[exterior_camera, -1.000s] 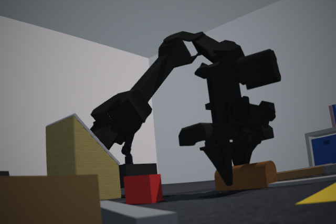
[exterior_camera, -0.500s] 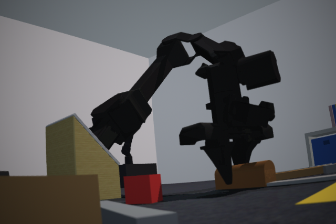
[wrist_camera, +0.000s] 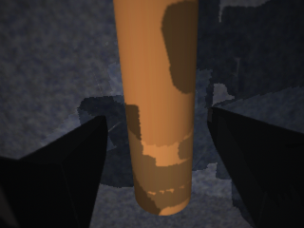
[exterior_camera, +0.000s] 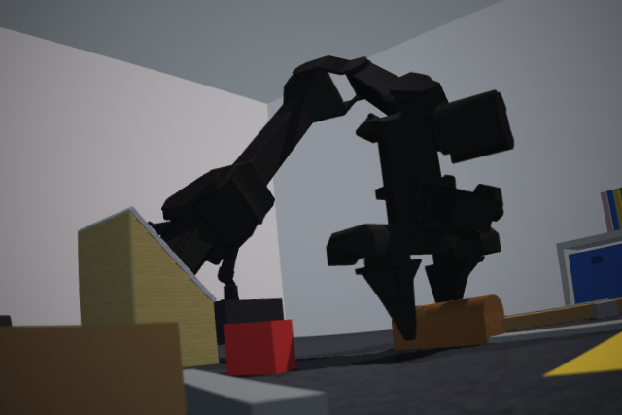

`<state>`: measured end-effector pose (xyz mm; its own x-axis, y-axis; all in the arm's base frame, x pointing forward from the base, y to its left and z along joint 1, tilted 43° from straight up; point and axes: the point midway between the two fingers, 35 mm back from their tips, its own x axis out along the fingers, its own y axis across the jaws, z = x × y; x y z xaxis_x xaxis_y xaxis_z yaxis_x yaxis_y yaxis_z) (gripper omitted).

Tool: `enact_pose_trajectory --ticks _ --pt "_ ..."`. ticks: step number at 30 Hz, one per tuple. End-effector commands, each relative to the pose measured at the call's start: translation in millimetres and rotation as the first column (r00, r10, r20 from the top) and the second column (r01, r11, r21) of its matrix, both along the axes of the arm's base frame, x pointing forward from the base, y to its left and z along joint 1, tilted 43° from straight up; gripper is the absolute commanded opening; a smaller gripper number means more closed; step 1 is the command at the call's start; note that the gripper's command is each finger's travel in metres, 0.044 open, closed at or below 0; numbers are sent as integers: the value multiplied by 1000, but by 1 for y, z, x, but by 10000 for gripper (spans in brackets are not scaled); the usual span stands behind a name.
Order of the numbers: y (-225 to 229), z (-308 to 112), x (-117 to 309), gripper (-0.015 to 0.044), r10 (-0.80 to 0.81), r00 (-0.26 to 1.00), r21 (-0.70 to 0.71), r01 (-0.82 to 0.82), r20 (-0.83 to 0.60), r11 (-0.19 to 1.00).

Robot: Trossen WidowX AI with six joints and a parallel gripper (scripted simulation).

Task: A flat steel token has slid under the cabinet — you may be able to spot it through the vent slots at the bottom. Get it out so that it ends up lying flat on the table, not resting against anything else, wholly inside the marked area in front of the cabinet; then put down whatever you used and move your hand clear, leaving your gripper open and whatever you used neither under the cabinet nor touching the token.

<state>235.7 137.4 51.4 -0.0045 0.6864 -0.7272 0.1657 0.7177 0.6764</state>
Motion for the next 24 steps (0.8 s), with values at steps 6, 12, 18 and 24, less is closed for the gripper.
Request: enact_pose_trajectory --ticks 6,12,18,24 --pt "1 -1 -2 270 -1 1000 1 1 0 1000" --pt "2 0 0 191 -1 1000 2 1 4 1000" --pt "2 0 0 112 -1 1000 2 1 4 1000" --pt "2 0 0 33 -1 1000 2 1 4 1000"
